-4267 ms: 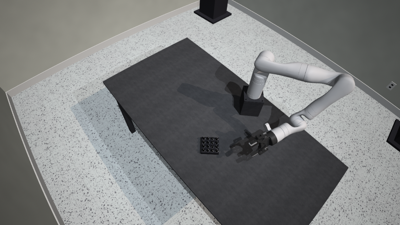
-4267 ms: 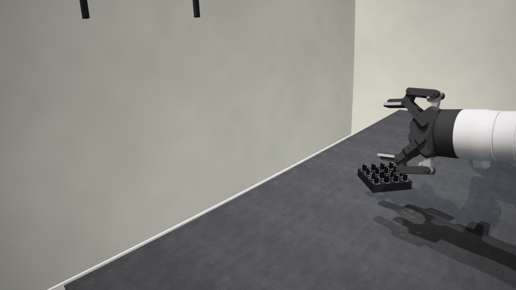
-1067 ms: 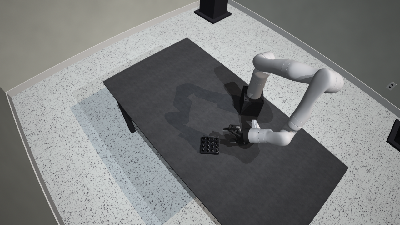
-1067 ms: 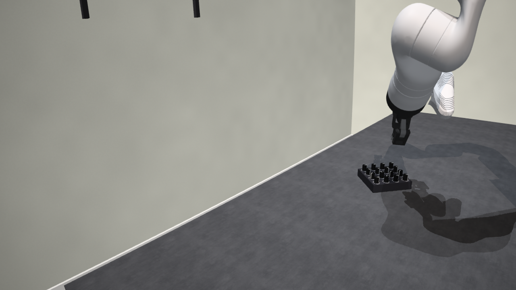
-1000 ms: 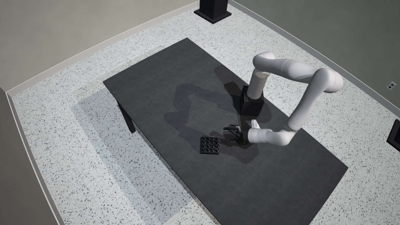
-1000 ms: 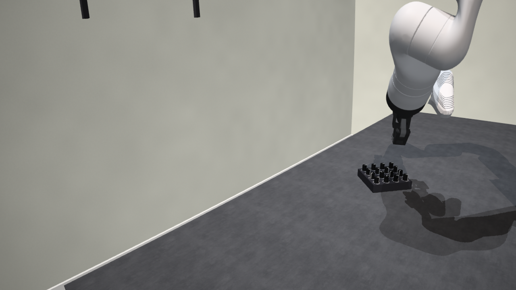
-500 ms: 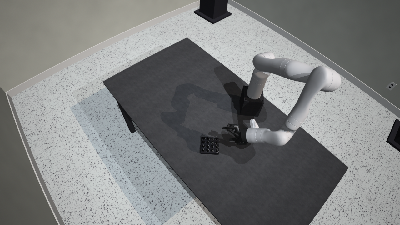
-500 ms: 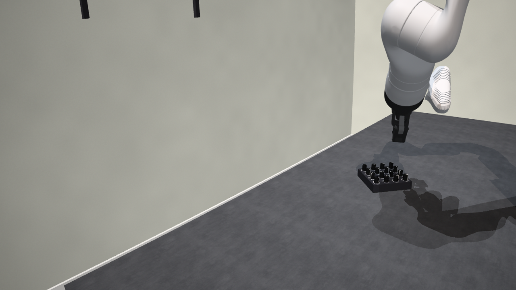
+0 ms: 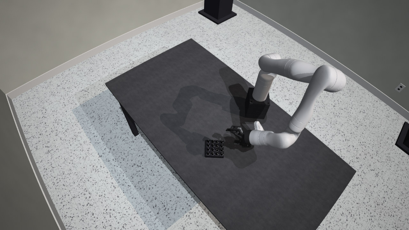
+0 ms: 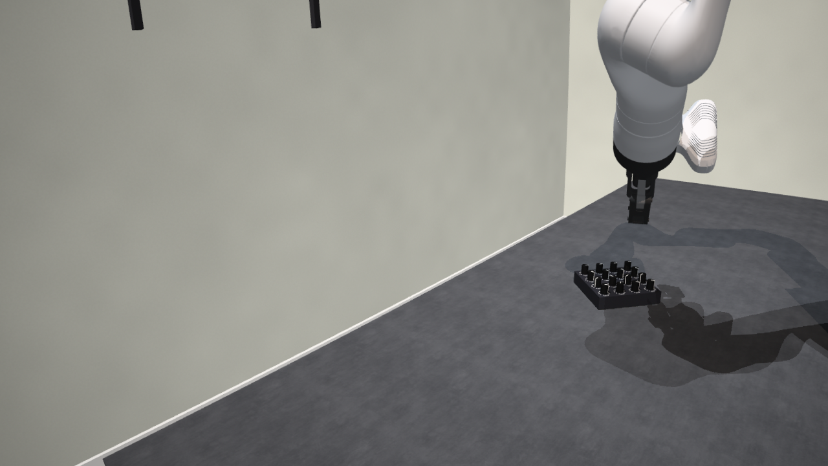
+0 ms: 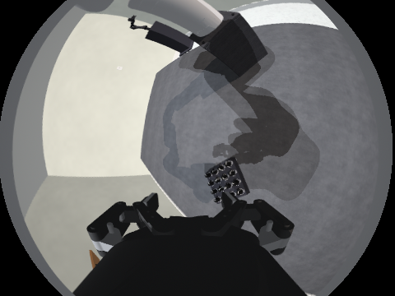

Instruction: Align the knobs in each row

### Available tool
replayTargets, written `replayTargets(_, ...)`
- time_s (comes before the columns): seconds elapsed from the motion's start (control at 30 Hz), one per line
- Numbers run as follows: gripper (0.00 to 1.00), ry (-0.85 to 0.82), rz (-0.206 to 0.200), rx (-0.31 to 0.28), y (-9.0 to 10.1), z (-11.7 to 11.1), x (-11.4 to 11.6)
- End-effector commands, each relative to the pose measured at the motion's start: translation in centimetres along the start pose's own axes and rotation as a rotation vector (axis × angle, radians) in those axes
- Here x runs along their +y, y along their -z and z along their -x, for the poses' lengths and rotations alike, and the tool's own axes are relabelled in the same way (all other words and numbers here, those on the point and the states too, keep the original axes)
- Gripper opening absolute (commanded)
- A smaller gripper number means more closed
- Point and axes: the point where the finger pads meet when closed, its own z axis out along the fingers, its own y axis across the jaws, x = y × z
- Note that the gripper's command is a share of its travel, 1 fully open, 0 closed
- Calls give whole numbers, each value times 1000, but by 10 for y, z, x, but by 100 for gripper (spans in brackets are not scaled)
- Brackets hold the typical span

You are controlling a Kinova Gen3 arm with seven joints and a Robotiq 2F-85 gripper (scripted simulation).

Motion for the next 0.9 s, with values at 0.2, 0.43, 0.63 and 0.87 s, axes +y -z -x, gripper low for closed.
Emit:
replayTargets(0.2,100,-8,25,26,-1,0,-3)
replayTargets(0.43,100,-12,50,50,-3,-1,-6)
replayTargets(0.63,100,-17,75,74,-4,-1,-9)
replayTargets(0.87,100,-23,101,96,-5,-1,-12)
